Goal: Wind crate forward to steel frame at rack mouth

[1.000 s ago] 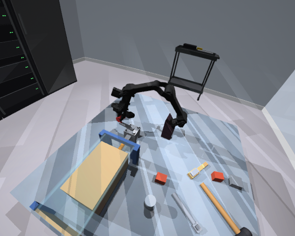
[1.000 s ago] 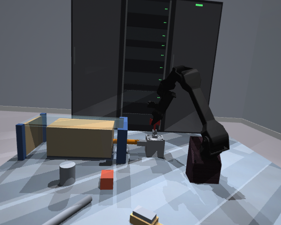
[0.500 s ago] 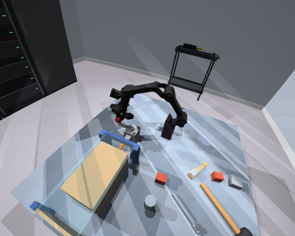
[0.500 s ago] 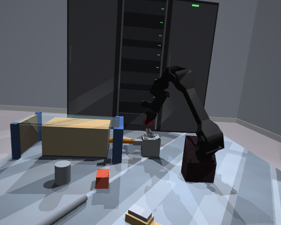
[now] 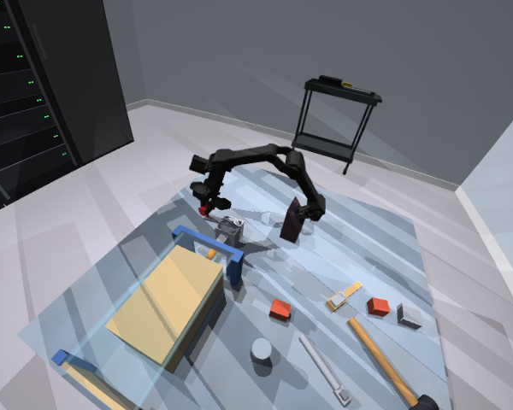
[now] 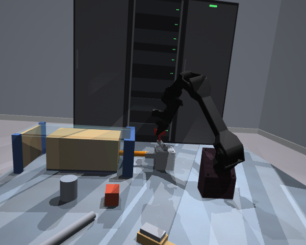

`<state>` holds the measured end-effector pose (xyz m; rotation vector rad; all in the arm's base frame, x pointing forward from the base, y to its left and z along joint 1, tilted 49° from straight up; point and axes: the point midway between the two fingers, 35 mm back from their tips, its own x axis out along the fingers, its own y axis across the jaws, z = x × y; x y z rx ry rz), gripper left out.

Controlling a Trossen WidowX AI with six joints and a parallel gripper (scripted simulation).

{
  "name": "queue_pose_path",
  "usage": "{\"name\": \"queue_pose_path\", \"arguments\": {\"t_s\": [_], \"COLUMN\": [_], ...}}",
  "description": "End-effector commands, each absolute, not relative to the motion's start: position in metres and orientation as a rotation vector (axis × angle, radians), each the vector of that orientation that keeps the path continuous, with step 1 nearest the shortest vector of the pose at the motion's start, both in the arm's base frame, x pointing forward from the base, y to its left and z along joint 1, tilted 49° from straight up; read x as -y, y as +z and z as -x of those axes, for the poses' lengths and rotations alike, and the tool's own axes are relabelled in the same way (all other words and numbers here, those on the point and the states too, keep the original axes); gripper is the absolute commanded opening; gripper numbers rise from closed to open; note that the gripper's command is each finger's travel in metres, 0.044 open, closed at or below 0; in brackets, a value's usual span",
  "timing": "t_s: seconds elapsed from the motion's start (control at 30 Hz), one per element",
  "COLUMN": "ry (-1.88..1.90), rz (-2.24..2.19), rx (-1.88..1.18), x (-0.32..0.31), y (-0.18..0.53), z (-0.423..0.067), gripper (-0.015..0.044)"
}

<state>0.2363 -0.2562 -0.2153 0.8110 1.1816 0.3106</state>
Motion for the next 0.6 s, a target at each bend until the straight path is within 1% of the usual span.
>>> {"name": "queue_pose_path", "arguments": {"t_s": [0.0,0.57], "ry": [0.340,0.342], "rz": [-0.803,-0.804], "rx": [-1.151,-1.150], "x": [0.247,0.238], "y": [-0.210,-0.202], "z": [-0.257,-0.274], "gripper": [0.0000,0.0000]}}
